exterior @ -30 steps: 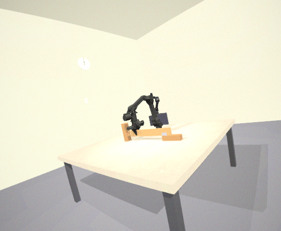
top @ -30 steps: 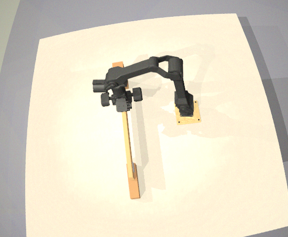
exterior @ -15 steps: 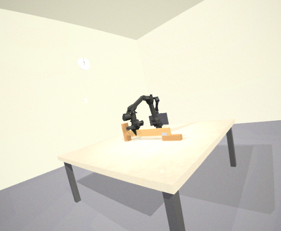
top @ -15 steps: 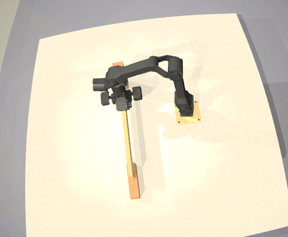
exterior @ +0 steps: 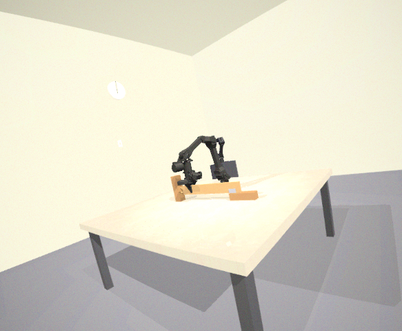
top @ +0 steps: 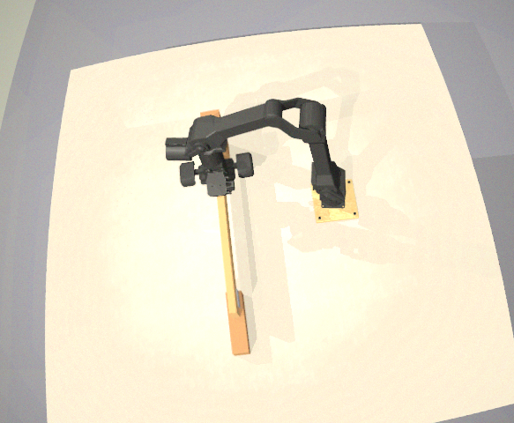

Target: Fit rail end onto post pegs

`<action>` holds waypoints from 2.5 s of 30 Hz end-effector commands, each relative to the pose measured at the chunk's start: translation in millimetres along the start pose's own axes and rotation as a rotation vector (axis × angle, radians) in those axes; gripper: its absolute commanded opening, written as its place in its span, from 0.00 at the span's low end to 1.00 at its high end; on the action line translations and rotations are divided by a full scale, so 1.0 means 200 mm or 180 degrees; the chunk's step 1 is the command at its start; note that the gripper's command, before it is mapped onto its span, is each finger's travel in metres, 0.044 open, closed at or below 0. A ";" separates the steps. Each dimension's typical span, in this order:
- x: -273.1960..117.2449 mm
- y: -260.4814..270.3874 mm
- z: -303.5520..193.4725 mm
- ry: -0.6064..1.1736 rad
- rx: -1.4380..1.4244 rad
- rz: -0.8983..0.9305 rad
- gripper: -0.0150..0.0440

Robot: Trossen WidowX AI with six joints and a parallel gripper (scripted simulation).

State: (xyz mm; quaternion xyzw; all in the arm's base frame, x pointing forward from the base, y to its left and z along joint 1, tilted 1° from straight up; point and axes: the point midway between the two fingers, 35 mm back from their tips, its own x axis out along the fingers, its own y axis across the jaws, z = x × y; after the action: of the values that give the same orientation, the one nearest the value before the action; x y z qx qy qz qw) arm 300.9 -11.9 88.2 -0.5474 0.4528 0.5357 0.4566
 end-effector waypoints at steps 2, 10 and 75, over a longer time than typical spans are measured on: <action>0.00 0.00 -0.01 0.0005 -0.0004 -0.0008 0.25; 0.00 0.00 -0.02 0.0005 -0.0004 -0.0008 0.25; -0.01 0.00 -0.13 0.0011 -0.0004 -0.0008 0.25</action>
State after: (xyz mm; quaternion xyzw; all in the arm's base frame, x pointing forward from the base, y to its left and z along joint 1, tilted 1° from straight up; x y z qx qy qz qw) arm 304.8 -35.3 88.6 -0.5478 0.4534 0.5352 0.4559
